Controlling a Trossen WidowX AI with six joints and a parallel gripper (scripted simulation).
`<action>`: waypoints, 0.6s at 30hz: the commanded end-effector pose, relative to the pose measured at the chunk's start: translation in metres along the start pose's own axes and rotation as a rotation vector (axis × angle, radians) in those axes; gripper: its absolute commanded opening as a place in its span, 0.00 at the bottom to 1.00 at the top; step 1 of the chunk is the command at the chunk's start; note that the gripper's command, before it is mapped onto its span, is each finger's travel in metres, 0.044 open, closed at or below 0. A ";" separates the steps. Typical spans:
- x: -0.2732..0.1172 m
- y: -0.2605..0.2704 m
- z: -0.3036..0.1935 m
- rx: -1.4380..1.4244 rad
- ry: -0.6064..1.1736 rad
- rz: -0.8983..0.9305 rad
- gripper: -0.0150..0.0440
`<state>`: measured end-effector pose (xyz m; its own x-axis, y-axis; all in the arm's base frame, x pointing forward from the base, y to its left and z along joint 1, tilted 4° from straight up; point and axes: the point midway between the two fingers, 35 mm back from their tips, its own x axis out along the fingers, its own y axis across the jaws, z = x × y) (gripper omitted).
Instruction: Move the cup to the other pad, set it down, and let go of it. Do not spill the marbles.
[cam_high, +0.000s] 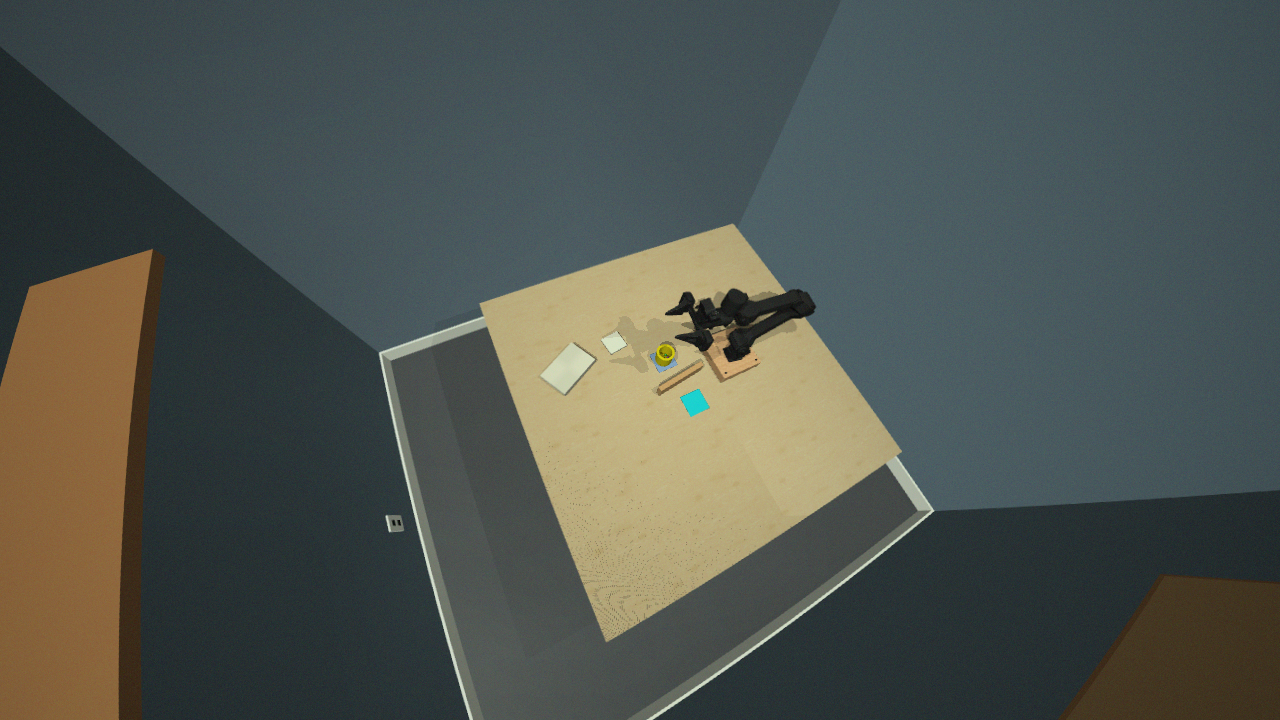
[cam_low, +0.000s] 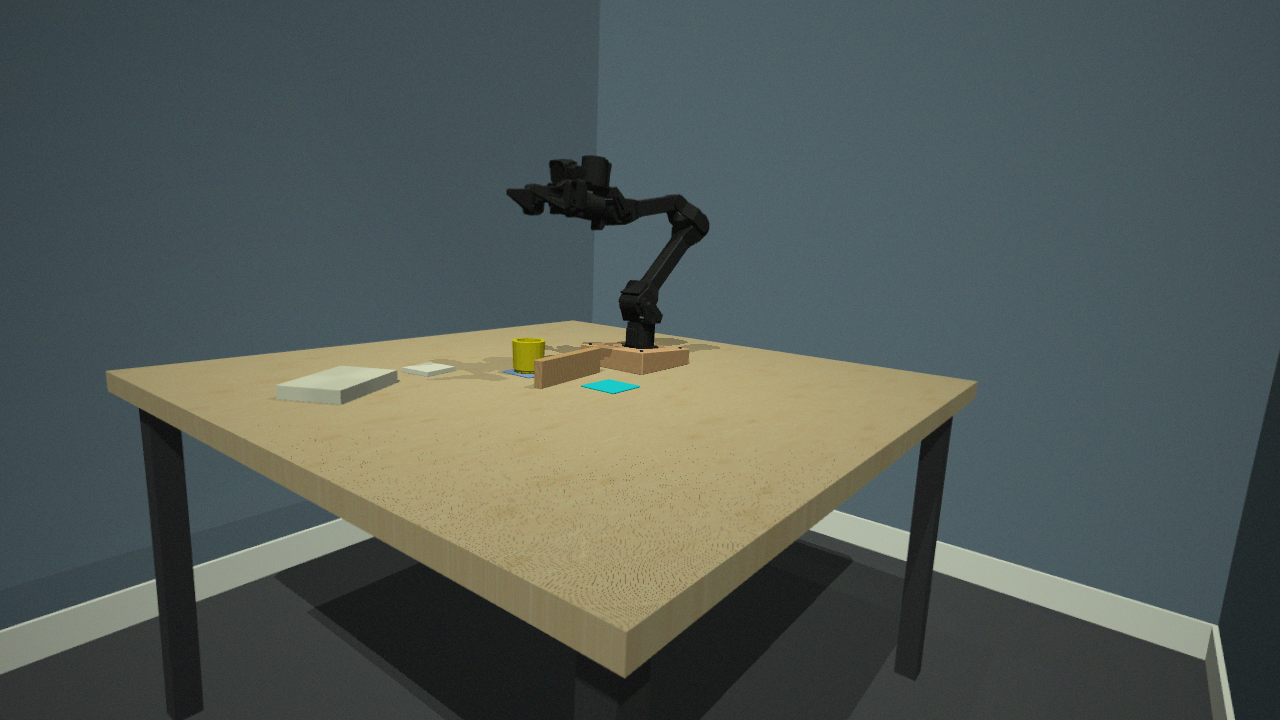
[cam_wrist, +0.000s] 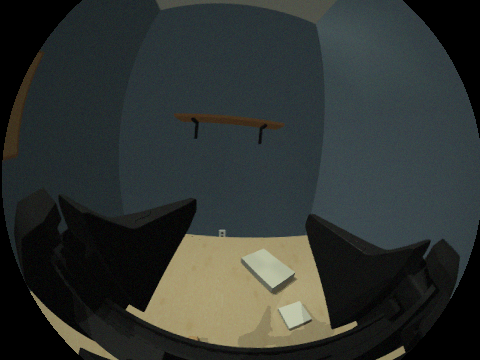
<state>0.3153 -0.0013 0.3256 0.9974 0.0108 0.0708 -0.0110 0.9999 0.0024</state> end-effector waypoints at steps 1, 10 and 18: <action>0.002 -0.001 -0.003 -0.015 0.018 -0.003 0.89; 0.007 -0.034 -0.153 -0.609 0.821 0.165 0.54; -0.051 -0.049 -0.224 -0.885 1.330 0.664 0.54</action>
<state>0.3253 -0.0347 0.1589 0.6630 -0.0744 -0.7449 -0.4320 0.7747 -0.4618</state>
